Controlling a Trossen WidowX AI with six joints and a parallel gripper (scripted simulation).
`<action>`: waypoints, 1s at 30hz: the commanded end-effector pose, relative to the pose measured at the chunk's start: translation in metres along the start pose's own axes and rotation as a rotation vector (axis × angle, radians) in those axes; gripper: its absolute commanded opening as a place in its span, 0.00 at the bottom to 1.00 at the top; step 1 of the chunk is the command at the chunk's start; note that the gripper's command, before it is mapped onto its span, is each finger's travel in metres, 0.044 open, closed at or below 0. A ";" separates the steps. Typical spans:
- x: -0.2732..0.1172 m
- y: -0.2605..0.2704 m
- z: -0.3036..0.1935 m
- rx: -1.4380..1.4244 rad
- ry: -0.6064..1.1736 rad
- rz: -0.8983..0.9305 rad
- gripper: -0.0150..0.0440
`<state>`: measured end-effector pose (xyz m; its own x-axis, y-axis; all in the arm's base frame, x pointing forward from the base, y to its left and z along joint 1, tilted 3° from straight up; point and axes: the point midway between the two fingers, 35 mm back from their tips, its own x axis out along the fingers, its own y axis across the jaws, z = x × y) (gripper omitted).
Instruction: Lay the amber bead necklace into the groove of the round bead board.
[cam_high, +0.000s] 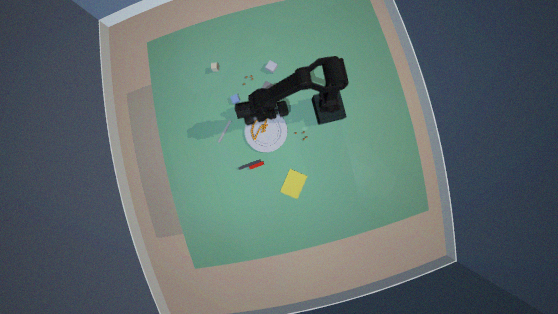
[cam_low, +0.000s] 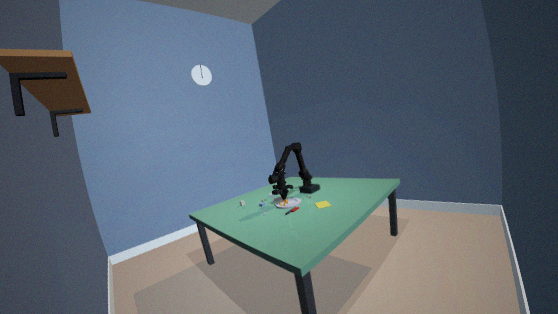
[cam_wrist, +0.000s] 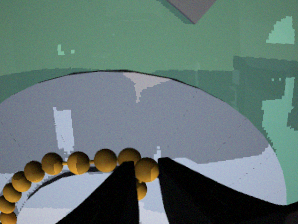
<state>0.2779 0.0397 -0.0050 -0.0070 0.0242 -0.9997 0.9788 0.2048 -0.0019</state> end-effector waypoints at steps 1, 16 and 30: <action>0.003 -0.003 0.000 -0.006 0.001 -0.014 0.25; 0.001 -0.001 0.000 0.000 0.000 -0.003 0.79; -0.005 -0.002 0.000 -0.006 0.001 -0.014 1.00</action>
<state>0.2759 0.0394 -0.0007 -0.0194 0.0226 -0.9996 0.9786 0.2051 -0.0143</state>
